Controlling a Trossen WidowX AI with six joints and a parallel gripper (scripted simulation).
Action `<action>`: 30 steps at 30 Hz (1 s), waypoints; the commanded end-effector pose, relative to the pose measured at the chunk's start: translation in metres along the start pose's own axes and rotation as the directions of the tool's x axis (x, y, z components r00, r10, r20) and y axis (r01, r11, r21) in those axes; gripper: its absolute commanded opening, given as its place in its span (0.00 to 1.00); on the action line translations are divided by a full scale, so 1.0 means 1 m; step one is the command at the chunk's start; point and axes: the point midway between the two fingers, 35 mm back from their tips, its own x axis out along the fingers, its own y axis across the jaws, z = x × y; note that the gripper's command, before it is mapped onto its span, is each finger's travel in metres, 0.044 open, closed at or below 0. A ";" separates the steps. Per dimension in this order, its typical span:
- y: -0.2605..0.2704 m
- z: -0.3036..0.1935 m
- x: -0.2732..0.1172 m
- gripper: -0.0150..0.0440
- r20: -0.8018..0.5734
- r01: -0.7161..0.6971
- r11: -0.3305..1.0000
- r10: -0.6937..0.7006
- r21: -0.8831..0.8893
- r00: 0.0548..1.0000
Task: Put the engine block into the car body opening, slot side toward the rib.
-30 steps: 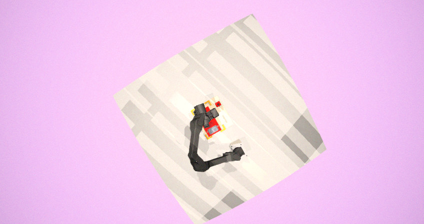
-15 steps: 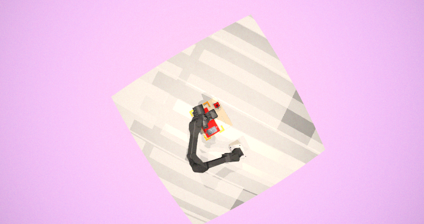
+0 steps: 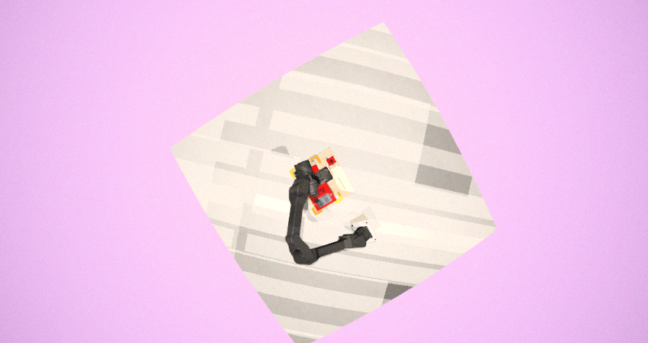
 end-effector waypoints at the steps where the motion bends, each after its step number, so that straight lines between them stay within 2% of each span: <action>1: 0.000 0.000 0.001 0.52 0.002 -0.004 1.000 0.004 0.004 1.000; 30: 0.000 0.000 0.008 0.52 0.002 -0.005 1.000 0.005 0.004 1.000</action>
